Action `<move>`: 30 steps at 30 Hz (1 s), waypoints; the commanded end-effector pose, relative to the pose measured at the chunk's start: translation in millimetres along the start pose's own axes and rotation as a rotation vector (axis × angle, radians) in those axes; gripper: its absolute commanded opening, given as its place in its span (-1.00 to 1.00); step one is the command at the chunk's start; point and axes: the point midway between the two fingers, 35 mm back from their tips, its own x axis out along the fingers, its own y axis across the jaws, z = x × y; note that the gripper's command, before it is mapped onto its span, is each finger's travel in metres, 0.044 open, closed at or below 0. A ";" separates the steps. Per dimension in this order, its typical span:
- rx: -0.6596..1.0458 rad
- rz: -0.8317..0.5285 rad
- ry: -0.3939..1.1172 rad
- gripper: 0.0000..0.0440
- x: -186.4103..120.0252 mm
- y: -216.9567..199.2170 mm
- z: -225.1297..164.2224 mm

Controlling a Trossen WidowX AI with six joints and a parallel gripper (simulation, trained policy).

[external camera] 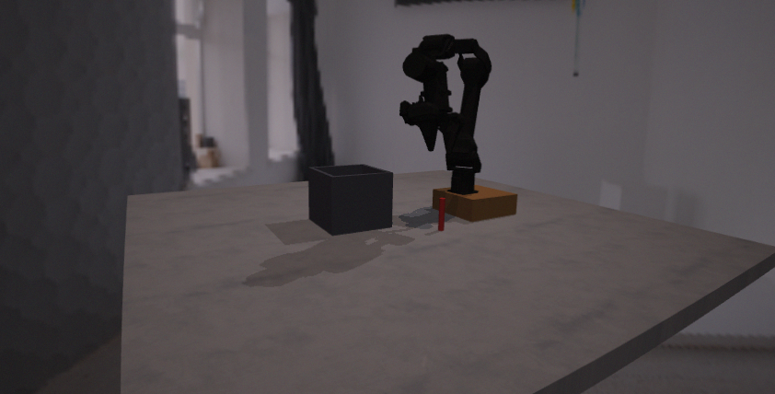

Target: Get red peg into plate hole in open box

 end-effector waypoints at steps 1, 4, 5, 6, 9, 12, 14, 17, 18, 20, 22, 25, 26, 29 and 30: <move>0.037 -0.060 0.000 1.00 12.0 -7.2 -2.4; 0.061 -0.103 -0.009 1.00 21.5 -13.3 -3.7; 0.068 -0.117 -0.014 1.00 24.6 -15.3 -3.8; 0.074 -0.130 -0.018 1.00 27.7 -17.3 -3.9; 0.088 -0.165 -0.031 1.00 36.9 -22.8 -3.9; 0.098 -0.195 -0.048 1.00 47.2 -27.7 -2.1; 0.105 -0.211 -0.060 1.00 55.6 -30.6 0.5; 0.115 -0.230 -0.077 1.00 67.8 -34.5 4.5; 0.118 -0.235 -0.082 1.00 71.6 -35.6 5.7; 0.124 -0.243 -0.091 1.00 78.7 -37.7 7.9; 0.129 -0.249 -0.100 1.00 85.3 -39.7 10.2; 0.137 -0.255 -0.114 0.99 94.5 -42.5 13.5; 0.139 -0.256 -0.118 0.98 97.5 -43.2 14.6; 0.145 -0.257 -0.128 0.96 106.4 -45.1 17.5; 0.148 -0.257 -0.132 0.95 109.3 -45.7 18.4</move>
